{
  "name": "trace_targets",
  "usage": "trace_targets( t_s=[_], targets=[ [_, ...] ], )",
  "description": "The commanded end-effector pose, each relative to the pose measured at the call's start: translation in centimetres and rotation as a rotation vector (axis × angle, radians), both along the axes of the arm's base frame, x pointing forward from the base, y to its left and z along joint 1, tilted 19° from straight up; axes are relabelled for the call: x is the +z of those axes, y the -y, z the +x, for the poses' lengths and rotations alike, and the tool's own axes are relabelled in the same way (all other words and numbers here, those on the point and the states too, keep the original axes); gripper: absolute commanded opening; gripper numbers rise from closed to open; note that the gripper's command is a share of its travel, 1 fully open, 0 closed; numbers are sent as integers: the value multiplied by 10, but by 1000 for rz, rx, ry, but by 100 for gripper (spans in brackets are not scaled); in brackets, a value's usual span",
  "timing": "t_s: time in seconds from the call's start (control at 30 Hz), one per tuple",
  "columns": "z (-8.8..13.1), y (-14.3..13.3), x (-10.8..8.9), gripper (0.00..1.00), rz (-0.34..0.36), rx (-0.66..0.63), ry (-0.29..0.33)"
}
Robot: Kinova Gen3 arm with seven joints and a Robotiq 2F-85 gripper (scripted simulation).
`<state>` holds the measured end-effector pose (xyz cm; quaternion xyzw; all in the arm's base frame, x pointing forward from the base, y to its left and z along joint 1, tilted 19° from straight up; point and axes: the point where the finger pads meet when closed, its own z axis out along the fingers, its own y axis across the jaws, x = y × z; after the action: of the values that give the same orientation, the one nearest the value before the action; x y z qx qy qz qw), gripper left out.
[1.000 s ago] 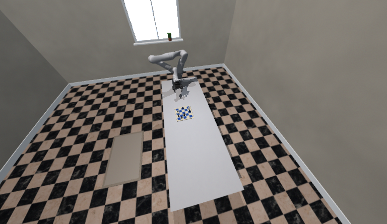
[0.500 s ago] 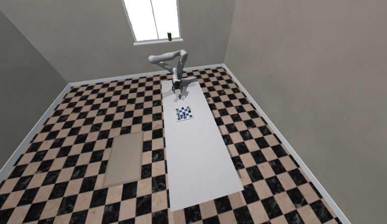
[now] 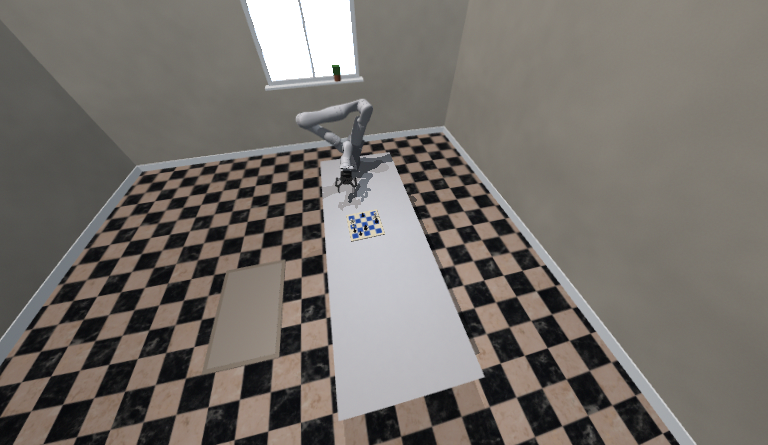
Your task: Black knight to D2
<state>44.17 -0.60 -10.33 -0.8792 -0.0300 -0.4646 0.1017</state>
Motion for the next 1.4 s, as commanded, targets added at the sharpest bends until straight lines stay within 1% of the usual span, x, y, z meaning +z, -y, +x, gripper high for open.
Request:
trace_targets(
  t_s=[0.0, 0.13, 0.27, 0.4, 0.5, 0.57, 0.77, 0.93, 1.07, 1.13, 1.23, 1.37],
  targets=[
    [9, 0, -1, 100, -7, -5, 8],
    [43, 18, -5, 100, 9, -113, 6],
    [79, 37, -6, 100, 40, -242, 4],
    [116, 57, -4, 100, 90, -390, 0],
    [142, 71, -1, 100, 141, -512, -6],
    [142, 71, -1, 100, 141, -512, -6],
    [186, 94, 7, 100, 279, -775, -34],
    [211, 102, 13, 100, 426, -1002, -81],
    [224, 99, 16, 100, 556, -1180, -140],
    [224, 99, 16, 100, 556, -1180, -140],
    [230, 90, 17, 100, 655, -1308, -197],
    [233, 71, 20, 100, 784, -1468, -289]
  ],
)
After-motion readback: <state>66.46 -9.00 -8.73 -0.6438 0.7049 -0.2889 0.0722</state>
